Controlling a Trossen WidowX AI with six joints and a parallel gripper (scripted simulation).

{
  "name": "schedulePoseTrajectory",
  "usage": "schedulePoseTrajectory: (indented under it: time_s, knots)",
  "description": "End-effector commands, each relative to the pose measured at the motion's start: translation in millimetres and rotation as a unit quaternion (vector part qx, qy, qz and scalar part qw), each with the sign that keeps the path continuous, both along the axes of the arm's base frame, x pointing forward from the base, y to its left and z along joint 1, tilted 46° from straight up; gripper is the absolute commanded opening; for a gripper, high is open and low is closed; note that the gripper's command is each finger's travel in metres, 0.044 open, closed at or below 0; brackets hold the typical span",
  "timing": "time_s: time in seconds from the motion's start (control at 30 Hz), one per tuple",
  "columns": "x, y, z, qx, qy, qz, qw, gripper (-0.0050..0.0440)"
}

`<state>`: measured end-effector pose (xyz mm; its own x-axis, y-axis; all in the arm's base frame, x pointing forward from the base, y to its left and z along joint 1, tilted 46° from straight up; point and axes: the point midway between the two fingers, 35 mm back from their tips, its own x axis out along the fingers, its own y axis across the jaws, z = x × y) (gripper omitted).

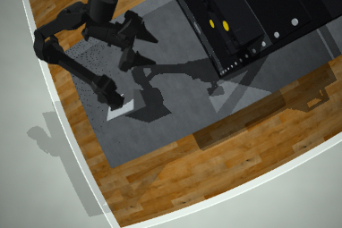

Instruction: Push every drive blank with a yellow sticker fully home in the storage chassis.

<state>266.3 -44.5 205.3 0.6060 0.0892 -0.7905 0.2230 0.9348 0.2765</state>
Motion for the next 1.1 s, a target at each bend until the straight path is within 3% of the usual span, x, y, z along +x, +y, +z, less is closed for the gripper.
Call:
schedulePoseTrajectory:
  time_s: [0.0,0.5,1.0,1.07]
  knots:
    - [0,-12,7,-0.043,-0.046,0.025,0.998,0.044]
    - [-3,-47,23,-0.164,-0.165,0.093,0.968,0.044]
    - [-6,-88,44,-0.306,-0.299,0.17,0.888,0.044]
    - [-6,-88,44,-0.306,-0.299,0.17,0.888,0.044]
